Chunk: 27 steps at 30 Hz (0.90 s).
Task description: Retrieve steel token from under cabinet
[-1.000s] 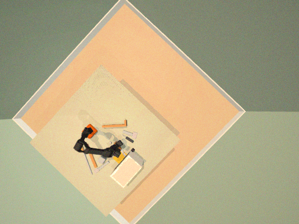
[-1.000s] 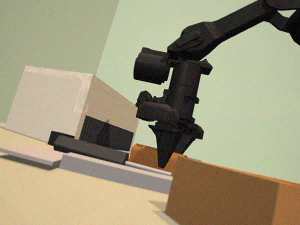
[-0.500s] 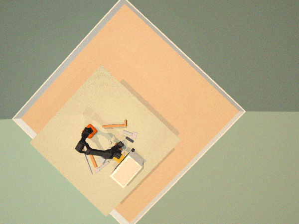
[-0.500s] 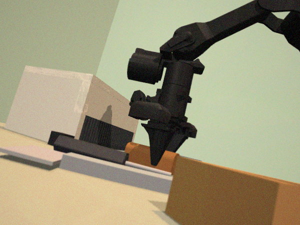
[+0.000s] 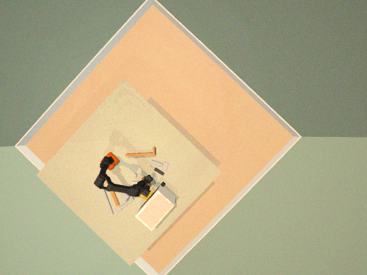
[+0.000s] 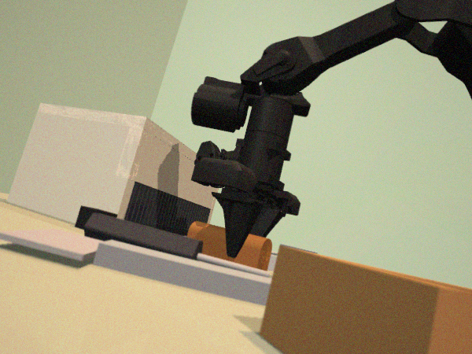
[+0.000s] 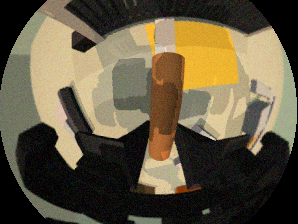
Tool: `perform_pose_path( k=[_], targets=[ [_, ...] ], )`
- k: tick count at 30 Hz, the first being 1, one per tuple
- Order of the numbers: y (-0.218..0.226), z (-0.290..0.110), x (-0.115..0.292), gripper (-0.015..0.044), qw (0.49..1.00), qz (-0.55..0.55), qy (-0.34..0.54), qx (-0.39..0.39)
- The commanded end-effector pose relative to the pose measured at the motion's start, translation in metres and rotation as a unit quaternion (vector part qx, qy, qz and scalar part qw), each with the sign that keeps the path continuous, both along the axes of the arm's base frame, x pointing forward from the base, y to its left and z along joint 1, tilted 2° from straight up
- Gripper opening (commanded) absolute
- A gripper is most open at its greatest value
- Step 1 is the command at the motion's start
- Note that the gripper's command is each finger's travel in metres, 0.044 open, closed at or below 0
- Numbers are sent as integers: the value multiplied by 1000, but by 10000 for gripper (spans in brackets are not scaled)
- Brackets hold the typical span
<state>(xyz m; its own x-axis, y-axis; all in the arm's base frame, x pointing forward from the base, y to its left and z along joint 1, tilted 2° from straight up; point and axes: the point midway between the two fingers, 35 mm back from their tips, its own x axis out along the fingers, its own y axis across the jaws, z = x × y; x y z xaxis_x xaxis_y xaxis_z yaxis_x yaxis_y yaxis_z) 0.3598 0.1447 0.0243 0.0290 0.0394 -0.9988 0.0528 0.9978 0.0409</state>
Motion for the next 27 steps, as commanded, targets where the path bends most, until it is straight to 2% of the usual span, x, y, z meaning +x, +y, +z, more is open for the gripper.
perform_pose_path(
  k=[1, 27],
  targets=[
    [0, 1, 5, 0, 1000, 2, -1, 1],
    [-1, 2, 29, 0, 1000, 2, -2, 1]
  ],
)
